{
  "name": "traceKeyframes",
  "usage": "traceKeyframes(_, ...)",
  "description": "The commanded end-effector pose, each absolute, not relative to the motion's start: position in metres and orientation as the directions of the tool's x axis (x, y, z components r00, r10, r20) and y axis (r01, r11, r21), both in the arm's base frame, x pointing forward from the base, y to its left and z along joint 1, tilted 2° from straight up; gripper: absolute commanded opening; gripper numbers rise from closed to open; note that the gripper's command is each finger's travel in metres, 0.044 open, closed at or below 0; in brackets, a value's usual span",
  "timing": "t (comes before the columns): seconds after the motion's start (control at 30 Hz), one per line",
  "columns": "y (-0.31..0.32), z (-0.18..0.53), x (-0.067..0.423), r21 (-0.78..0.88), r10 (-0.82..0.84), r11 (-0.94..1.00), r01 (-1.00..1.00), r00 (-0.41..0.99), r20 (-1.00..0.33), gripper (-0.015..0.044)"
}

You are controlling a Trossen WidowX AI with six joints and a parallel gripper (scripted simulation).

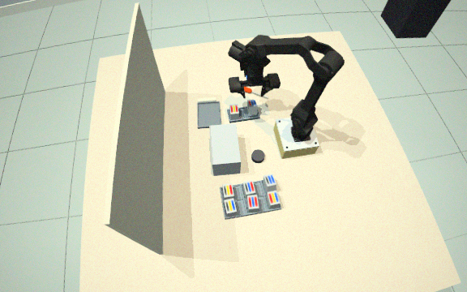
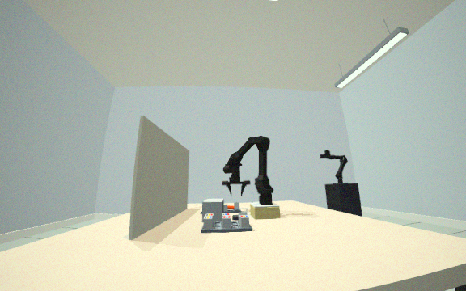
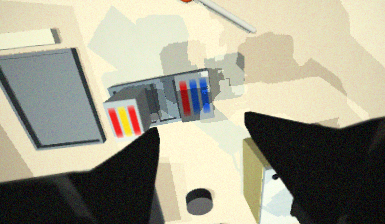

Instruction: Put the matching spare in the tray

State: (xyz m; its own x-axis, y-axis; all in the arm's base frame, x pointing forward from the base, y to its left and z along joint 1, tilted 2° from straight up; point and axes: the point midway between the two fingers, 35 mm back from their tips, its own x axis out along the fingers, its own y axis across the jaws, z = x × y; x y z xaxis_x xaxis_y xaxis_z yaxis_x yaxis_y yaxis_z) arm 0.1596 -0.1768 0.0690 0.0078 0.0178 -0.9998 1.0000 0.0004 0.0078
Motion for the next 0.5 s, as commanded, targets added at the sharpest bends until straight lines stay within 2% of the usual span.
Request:
traceKeyframes(0.0,-0.178,0.061,0.159,0.009,0.014,0.003,1.0,0.009,-1.0,0.03)
traceKeyframes(0.47,-0.179,0.049,0.16,0.009,0.014,0.003,1.0,0.009,-1.0,0.03)
